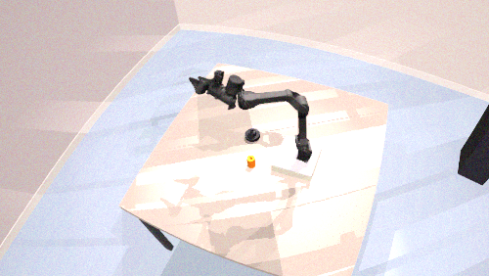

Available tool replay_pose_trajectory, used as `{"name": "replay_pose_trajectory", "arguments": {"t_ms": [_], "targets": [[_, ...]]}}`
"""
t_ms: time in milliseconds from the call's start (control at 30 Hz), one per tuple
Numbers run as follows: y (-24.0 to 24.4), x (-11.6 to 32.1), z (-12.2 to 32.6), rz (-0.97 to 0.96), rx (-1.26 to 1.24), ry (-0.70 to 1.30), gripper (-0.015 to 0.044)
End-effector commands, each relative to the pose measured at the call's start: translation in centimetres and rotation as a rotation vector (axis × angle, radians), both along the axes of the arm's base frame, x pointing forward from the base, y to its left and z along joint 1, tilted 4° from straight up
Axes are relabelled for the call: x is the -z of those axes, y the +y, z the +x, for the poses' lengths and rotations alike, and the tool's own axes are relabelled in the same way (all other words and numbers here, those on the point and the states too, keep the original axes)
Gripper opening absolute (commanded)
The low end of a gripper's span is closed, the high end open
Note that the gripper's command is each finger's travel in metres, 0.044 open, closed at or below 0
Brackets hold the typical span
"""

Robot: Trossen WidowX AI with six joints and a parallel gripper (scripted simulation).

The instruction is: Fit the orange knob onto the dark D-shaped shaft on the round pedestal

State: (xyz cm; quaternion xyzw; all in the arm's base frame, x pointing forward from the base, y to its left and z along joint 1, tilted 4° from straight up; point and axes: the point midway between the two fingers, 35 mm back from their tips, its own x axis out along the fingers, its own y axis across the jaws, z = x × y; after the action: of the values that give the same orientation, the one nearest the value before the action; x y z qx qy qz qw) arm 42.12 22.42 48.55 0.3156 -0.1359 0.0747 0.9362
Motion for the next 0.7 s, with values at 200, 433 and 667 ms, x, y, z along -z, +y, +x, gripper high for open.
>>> {"name": "replay_pose_trajectory", "arguments": {"t_ms": [200, 433, 667], "targets": [[2.8, 15.3, 0.9, -0.429, -0.159, 0.484, 0.0440], [2.2, 24.3, -2.1, -0.630, -0.275, 0.798, 0.0440], [0.0, 32.0, -7.6, -0.797, -0.396, 1.144, 0.0440]]}}
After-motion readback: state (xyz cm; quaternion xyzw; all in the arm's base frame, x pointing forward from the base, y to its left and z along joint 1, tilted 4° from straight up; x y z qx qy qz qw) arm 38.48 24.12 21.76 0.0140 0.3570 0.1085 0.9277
